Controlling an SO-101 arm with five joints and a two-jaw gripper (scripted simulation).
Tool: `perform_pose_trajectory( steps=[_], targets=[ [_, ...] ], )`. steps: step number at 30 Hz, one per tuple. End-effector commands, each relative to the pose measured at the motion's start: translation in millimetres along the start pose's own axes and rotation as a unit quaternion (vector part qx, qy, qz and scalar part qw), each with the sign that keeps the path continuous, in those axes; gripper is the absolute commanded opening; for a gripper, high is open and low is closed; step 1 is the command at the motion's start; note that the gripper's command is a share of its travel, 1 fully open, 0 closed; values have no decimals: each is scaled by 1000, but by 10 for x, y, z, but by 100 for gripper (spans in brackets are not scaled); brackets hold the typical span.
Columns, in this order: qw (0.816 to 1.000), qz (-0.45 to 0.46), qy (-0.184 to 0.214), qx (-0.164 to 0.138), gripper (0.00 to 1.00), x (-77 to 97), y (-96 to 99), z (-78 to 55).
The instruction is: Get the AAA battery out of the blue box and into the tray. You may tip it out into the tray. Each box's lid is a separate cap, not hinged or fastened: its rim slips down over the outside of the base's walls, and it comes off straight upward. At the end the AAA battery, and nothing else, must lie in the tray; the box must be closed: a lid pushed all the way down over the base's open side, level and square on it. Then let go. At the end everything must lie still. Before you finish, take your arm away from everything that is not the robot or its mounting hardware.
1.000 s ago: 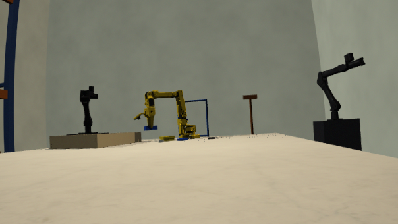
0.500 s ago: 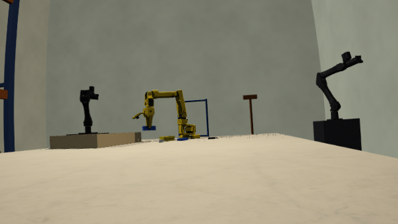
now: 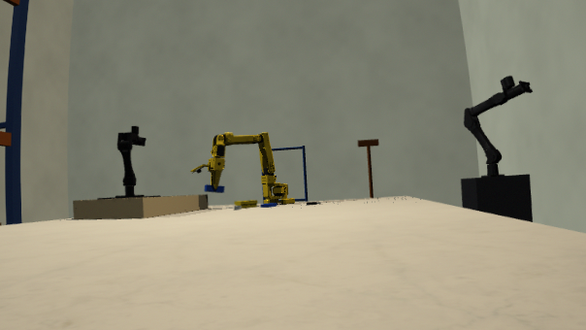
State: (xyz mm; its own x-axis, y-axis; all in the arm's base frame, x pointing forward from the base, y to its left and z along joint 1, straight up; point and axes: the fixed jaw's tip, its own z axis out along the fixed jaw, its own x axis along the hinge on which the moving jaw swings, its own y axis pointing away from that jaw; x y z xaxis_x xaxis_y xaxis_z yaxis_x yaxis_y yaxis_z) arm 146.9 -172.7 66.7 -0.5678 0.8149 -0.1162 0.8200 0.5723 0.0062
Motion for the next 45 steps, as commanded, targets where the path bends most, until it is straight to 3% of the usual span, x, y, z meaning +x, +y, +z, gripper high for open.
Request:
perform_pose_trajectory(
  steps=[1,22,45],
  targets=[
    [999,-1,-49,-3,19,-152,-10,-83],
    [985,-1,-170,-9,19,-533,10,-169],
    [939,-1,-344,-18,19,-1030,37,-457]
  ],
)
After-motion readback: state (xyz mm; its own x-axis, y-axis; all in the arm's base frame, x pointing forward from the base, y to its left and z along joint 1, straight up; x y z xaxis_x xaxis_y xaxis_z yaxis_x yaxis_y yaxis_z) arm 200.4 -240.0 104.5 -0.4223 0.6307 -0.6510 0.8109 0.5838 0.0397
